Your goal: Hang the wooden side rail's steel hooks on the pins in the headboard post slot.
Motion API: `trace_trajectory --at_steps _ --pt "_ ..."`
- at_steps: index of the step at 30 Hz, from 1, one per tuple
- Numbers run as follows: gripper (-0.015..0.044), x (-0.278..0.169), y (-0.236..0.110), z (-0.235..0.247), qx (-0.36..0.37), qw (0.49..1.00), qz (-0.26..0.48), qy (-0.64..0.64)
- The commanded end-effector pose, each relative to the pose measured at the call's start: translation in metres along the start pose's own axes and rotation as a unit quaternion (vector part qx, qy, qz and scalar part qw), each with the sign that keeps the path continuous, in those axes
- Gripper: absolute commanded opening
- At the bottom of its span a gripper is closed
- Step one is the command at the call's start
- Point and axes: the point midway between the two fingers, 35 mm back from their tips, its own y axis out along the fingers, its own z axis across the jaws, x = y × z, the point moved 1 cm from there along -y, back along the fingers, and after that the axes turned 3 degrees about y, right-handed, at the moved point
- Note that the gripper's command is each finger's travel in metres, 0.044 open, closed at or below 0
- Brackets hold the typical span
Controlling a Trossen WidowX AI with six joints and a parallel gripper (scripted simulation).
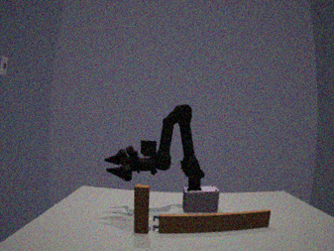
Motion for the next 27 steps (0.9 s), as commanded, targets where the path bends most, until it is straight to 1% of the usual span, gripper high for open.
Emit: trace_trajectory --at_steps 1,9,14,19,21,27 --pt "0.044 -0.009 -0.014 0.042 0.075 0.997 0.003 0.01" --pt "0.044 -0.019 -0.063 0.128 0.24 0.97 0.004 0.029" --pt "0.044 -0.025 -0.105 0.171 0.34 0.94 0.011 0.036" --pt "0.044 -0.033 -0.15 0.204 0.432 0.901 0.022 0.041" --pt "0.044 -0.034 -0.156 0.207 0.443 0.895 0.023 0.041" --pt "0.044 -0.034 -0.156 0.207 0.443 0.895 0.023 0.041"
